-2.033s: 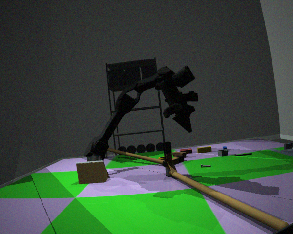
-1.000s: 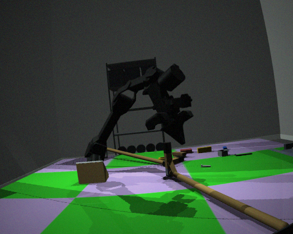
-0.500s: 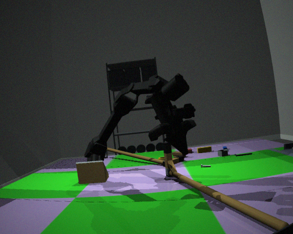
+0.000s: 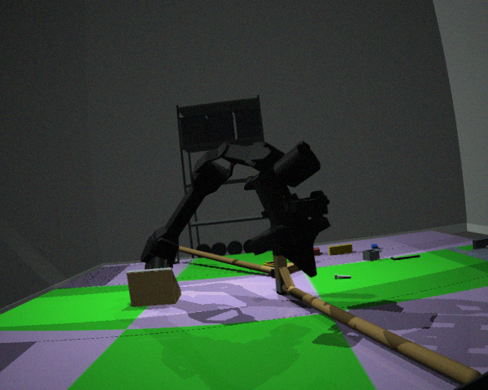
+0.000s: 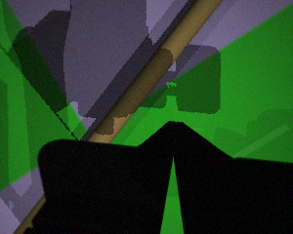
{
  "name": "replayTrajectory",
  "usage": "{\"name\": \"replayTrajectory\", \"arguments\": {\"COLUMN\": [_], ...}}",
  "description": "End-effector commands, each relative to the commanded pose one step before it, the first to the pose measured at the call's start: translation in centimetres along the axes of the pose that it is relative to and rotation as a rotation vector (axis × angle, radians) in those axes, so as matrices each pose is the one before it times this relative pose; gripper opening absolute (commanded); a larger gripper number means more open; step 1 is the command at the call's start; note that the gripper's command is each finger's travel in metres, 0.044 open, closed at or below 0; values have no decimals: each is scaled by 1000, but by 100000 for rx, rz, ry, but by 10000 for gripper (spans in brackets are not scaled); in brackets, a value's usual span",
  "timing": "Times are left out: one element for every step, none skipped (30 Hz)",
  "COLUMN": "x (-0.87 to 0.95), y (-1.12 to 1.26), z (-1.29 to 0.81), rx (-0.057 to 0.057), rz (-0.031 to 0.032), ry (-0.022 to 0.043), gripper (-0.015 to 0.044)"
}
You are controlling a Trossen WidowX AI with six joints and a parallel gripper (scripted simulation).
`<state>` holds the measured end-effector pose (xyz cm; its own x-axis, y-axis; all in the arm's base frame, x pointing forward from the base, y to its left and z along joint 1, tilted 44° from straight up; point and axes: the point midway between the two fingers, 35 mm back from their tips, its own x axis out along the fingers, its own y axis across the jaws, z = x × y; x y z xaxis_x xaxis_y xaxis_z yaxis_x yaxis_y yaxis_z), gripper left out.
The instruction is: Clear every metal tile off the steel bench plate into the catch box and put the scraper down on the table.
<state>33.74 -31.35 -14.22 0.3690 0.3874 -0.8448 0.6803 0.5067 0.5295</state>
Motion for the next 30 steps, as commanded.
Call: {"name": "replayTrajectory", "arguments": {"x": [1030, 207, 206, 205, 204, 203, 202, 201, 200, 199, 198, 197, 196, 195, 194, 193, 192, 191, 190, 189, 187, 186, 185, 184, 183, 182, 180, 179, 178, 177], "y": [63, 3, 3, 3, 3, 3, 3, 3, 3, 3, 3, 3, 3, 3, 3, 3, 3, 3, 3, 3, 3, 3, 3, 3, 3, 3, 3, 3, 3, 3], "z": [-507, -90, -92, -93, -95, -96, -98, -100, -101, -103, -104, -106, -107, -109, -110, -112, -113, -115, -116, -118, -119, -121, -122, -124, -125, -127, -128, -129, -131, -132], "rx": [658, 0, 0, 0, 0, 0, 0, 0, 0, 0, 0, 0, 0, 0, 0, 0, 1, 1, 1, 1, 1, 1, 1, 1, 1, 1, 1, 1, 1, 1], "rz": [426, 8, 8, 9, 9, 9, 10, 10, 10, 11, 11, 11, 12, 12, 12, 13, 13, 13, 14, 14, 14, 15, 15, 15, 16, 16, 16, 16, 17, 17], "ry": [429, 1, 2, 2, 2, 2, 3, 3, 3, 3, 4, 4, 4, 5, 5, 5, 5, 6, 6, 6, 6, 7, 7, 7, 7, 8, 8, 8, 9, 9], "gripper": [0, 0, 0, 0, 0, 0, 0, 0, 0, 0, 0, 0, 0, 0, 0, 0, 0, 0, 0, 0, 0, 0, 0, 0, 0, 0, 0, 0, 0, 0]}}
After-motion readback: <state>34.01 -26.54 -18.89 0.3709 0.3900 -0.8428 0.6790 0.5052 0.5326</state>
